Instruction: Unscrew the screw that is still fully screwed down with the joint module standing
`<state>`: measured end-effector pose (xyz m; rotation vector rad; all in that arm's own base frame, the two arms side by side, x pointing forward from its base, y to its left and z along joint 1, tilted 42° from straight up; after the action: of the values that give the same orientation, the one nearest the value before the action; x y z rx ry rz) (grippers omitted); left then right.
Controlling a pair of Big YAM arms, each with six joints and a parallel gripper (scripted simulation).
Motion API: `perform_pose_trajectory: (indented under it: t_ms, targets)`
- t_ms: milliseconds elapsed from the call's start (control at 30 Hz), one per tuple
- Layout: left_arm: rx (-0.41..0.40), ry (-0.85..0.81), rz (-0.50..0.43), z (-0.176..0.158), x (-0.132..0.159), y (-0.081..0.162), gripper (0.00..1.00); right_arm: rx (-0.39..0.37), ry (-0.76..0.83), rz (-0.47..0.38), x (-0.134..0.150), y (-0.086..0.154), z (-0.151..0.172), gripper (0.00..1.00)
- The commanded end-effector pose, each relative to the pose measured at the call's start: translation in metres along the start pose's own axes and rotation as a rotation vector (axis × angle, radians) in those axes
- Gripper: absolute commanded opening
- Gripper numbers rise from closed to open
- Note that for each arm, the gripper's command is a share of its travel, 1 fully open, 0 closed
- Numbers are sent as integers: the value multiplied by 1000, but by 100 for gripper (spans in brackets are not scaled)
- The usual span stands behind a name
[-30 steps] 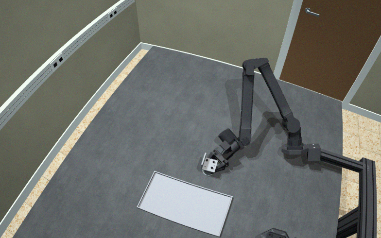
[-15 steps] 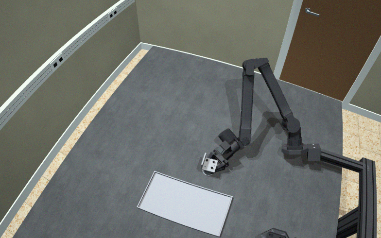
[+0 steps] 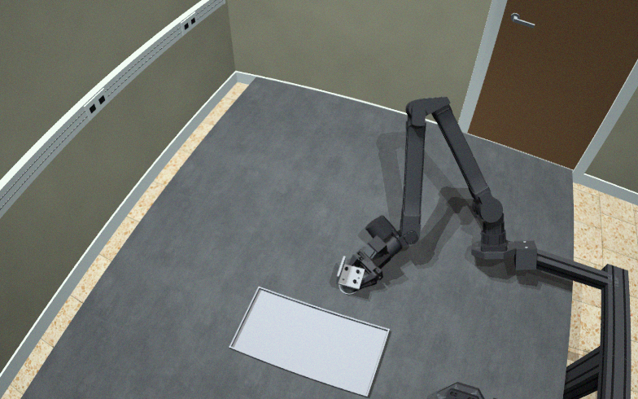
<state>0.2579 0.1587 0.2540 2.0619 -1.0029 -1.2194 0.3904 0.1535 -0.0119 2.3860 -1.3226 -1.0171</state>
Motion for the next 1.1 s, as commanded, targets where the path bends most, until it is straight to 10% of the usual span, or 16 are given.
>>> perform_pose_trajectory:
  t_ms: [0,1067]
  targets:
    - [25,6,-8,-8,-5,5,65,11,3,-9,-3,-1,-3,59]
    - [53,19,-12,-15,-9,29,65,11,3,-9,-3,-1,-3,59]
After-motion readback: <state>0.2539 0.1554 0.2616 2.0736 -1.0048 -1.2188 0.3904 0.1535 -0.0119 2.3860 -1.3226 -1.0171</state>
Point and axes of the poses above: on each arm, the point where the finger pads meet when closed, its own y axis back along the fingers, its own z axis across the jaws, x = y × z, the point moved 8 cm from there along y, back along the fingers, and after that the axes turned 15 degrees about y, right-handed, at the moved point
